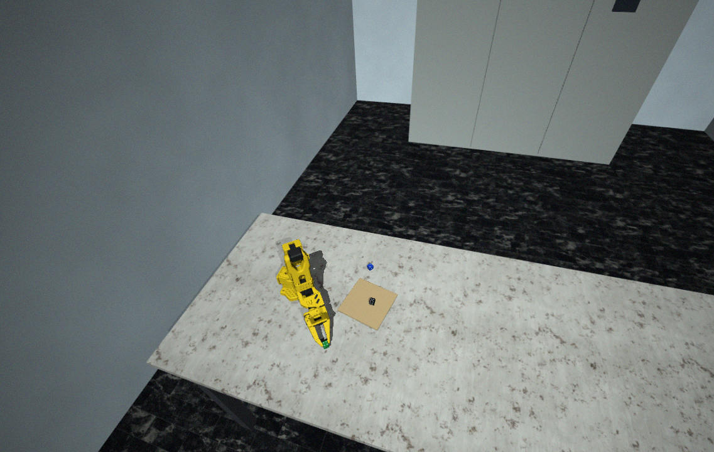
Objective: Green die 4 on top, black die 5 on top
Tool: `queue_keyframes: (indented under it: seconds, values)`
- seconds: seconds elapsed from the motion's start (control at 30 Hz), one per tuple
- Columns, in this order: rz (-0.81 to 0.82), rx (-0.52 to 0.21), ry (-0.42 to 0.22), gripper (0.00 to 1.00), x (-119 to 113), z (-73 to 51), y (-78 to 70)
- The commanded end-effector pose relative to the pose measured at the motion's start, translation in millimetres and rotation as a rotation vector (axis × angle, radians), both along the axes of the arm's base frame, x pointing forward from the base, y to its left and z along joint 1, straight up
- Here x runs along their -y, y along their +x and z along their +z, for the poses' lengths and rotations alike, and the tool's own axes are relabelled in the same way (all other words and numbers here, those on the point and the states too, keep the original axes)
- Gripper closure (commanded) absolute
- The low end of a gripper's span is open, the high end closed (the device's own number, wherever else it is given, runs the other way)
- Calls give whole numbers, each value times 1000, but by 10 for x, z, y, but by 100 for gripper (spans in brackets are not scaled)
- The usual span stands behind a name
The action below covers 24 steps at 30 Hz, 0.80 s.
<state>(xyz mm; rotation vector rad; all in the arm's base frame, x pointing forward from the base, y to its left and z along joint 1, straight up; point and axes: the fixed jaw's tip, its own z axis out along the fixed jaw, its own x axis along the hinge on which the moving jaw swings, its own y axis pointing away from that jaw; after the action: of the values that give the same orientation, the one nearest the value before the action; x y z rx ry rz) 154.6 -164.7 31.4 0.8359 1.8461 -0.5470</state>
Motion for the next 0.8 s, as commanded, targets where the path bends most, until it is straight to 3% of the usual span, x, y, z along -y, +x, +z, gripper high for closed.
queue_keyframes:
  seconds: [0.0,0.77]
  values:
    - [10,24,-38,100,32,66,49]
    - [10,24,-38,100,33,-12,50]
